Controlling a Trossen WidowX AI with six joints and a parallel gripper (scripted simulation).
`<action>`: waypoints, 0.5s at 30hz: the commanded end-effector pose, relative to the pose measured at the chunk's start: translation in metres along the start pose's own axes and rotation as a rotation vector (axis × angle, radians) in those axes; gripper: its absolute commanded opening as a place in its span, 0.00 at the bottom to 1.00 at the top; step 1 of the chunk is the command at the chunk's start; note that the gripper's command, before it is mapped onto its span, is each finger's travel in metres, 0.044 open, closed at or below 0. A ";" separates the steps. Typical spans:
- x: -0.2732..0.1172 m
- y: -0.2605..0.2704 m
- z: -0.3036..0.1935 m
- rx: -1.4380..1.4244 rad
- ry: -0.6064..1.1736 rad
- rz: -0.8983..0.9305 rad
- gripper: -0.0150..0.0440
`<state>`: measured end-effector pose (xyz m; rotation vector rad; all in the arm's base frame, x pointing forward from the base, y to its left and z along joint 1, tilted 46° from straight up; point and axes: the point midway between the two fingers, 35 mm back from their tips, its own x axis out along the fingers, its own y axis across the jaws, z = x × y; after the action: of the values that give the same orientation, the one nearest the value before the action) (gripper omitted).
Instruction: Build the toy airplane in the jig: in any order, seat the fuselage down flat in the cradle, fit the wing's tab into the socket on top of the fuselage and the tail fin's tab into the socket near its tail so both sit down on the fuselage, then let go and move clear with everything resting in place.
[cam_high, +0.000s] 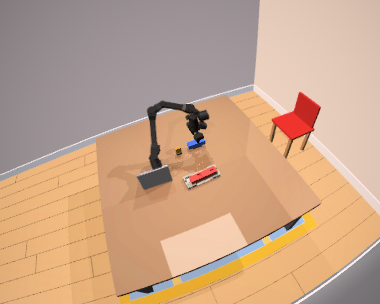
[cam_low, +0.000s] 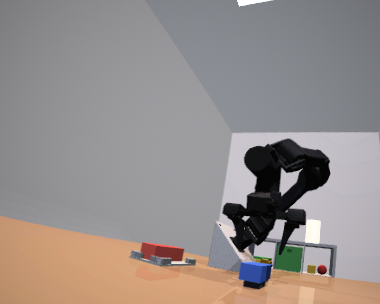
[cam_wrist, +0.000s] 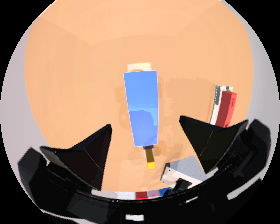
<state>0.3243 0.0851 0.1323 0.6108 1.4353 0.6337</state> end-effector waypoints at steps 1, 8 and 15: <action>0.011 0.000 -0.003 0.007 0.008 0.006 1.00; 0.018 0.000 -0.003 0.008 0.008 0.005 1.00; 0.030 0.000 -0.002 0.007 0.008 0.005 1.00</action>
<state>0.3249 0.1020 0.1176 0.6101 1.4348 0.6359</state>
